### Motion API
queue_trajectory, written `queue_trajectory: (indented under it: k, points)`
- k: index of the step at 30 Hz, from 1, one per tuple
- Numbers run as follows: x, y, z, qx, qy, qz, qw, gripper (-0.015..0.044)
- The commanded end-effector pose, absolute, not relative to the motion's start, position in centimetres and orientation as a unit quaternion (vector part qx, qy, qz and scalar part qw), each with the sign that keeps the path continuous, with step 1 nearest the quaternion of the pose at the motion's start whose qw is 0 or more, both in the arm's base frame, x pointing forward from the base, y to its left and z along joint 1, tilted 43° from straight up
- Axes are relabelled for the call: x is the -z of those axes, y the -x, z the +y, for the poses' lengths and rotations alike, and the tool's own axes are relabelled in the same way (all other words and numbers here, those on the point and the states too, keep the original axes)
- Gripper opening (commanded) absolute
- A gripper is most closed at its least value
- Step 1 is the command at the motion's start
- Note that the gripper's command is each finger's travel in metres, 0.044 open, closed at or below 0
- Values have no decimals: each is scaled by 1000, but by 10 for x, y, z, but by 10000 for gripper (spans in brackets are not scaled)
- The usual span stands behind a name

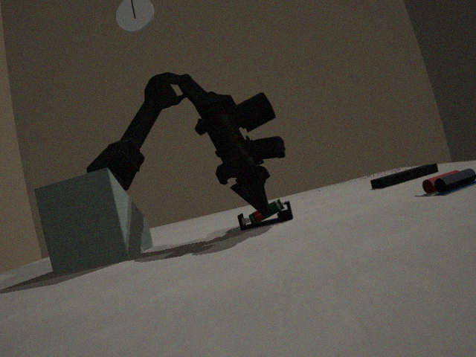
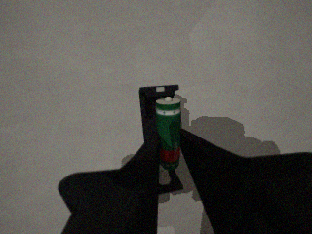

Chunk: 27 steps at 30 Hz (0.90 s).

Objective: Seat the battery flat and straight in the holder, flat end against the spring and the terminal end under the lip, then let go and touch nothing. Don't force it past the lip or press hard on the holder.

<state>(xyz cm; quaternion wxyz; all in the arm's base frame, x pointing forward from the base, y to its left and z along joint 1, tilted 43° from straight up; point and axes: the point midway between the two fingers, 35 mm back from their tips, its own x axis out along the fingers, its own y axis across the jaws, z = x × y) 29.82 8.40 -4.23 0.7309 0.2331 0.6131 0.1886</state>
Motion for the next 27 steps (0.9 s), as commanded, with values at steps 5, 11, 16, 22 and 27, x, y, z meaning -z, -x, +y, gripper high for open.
queue_trajectory:
  k: [5, 11, 16, 22, 27]
  points:
    - [47, -294, 86, -194, -227, 637, 711, 63]
    - [47, -294, 87, -198, -222, 649, 701, 63]
    - [47, -295, 88, -202, -217, 658, 692, 63]
    - [46, -295, 89, -206, -212, 669, 682, 63]
    - [45, -295, 90, -209, -208, 678, 673, 63]
